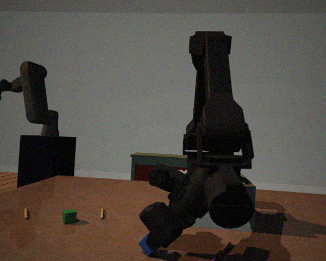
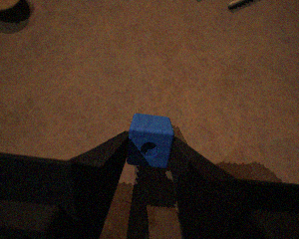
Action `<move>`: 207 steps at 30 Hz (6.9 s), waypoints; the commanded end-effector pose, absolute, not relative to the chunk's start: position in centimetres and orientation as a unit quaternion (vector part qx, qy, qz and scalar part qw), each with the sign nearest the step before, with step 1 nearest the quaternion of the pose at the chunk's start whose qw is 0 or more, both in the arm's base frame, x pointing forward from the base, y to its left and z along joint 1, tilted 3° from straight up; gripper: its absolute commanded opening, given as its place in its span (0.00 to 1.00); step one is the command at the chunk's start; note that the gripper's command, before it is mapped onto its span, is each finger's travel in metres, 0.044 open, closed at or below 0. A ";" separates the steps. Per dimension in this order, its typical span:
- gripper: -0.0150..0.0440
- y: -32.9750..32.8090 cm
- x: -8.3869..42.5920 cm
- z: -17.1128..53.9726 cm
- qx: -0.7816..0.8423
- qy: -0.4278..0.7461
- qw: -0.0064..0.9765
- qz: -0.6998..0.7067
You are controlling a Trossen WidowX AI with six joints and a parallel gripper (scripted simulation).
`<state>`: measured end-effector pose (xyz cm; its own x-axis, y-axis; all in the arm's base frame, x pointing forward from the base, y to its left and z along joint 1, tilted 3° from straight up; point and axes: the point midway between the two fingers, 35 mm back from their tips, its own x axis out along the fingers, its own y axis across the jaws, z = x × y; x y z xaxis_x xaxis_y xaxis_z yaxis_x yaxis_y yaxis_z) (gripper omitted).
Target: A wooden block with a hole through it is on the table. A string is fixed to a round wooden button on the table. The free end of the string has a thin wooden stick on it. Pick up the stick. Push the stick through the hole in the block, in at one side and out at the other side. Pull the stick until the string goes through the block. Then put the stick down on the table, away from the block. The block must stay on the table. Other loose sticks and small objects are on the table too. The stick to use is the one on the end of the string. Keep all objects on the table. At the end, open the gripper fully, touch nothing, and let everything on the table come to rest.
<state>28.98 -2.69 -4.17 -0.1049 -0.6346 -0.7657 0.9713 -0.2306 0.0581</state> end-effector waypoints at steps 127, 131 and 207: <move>1.00 -3.2 28.7 0.2 -0.493 0.516 0.538 0.449; 1.00 -3.3 28.8 0.3 -0.493 0.516 0.538 0.449; 0.25 -3.3 28.7 0.3 -0.492 0.518 0.538 0.447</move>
<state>28.74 -3.30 0.26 0.0635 -0.0282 -0.9976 -0.9911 0.1155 -0.0663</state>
